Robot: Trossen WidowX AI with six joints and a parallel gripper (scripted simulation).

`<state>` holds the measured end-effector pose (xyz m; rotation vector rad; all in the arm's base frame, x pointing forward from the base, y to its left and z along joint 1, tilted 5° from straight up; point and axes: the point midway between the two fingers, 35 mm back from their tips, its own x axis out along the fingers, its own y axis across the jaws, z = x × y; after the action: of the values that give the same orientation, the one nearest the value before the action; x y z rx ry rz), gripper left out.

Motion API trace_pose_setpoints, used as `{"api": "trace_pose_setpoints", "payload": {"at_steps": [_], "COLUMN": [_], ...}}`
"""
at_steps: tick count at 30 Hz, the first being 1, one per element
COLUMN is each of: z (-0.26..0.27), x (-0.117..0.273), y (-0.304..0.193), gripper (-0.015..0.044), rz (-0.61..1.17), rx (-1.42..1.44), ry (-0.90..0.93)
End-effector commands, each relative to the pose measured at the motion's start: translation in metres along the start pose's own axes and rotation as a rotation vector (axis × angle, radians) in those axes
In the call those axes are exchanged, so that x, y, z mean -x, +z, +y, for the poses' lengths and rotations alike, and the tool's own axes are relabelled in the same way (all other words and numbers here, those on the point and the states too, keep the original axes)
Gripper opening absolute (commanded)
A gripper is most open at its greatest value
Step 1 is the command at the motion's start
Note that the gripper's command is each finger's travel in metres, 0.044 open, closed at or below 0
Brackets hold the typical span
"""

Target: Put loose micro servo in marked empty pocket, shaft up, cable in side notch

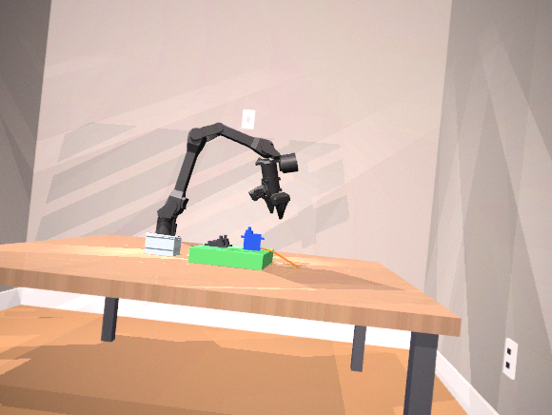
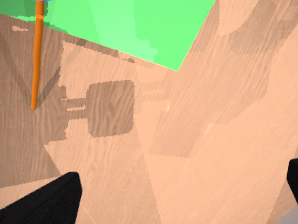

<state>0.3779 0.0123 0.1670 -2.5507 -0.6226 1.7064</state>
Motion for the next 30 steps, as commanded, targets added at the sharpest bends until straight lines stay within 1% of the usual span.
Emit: {"api": "trace_pose_setpoints", "payload": {"at_steps": [1,11,16,22,30], "z": [0.019,0.055,0.056,0.061,0.063], "x": [-0.001,0.007,0.006,-0.016,-0.022], "y": [0.024,0.081,0.082,0.089,0.091], "gripper": [0.044,0.044,0.044,0.044,0.044], "rz": [-0.09,-0.305,-0.309,-0.309,-0.309], "rx": [-0.072,-0.211,-0.213,-0.213,-0.213], "ry": [0.073,0.231,0.234,0.233,0.233]}}
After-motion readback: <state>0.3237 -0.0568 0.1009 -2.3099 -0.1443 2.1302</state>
